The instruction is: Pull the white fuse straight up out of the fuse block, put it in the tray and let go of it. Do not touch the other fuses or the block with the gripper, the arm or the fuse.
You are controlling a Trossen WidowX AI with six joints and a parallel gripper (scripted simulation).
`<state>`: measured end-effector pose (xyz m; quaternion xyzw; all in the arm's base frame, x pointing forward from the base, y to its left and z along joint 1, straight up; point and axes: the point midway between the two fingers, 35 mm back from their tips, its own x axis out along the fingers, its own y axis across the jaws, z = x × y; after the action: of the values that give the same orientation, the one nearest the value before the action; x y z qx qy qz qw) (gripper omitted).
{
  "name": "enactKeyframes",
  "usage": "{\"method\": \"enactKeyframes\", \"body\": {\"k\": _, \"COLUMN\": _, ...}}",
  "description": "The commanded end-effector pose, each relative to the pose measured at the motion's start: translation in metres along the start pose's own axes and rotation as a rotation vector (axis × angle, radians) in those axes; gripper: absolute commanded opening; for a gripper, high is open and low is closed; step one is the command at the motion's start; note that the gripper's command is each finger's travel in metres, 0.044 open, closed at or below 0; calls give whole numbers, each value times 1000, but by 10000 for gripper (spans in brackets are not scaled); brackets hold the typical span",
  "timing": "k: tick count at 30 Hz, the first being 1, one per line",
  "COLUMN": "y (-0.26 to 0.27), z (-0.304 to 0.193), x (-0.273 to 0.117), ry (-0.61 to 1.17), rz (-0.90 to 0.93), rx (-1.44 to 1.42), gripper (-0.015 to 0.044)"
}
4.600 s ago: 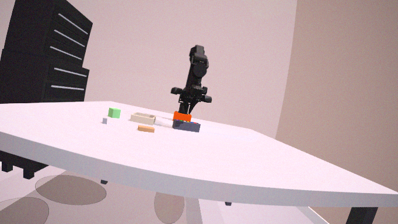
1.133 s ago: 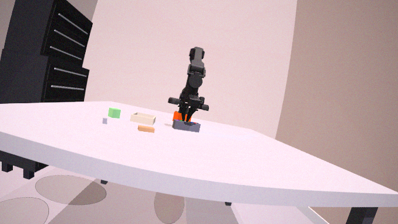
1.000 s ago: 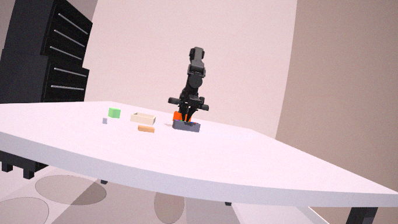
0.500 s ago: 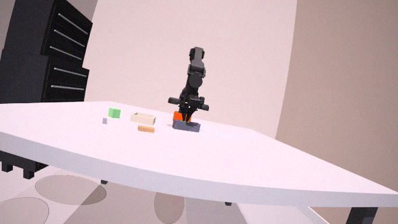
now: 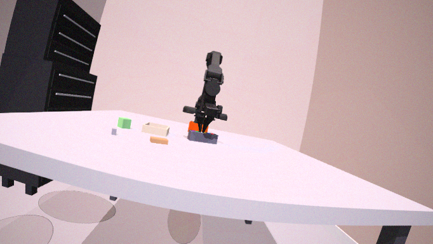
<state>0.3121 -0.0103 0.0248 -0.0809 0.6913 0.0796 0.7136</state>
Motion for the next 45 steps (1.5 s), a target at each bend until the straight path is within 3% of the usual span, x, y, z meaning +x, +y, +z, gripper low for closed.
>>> {"method": "enactKeyframes", "body": {"k": 1, "y": 0, "z": 0, "x": -3, "ry": -1, "rz": 0, "rx": 0, "gripper": 0}}
{"method": "enactKeyframes", "body": {"k": 45, "y": 0, "z": 1, "x": -24, "ry": 0, "rz": 3, "rx": 1, "gripper": 0}}
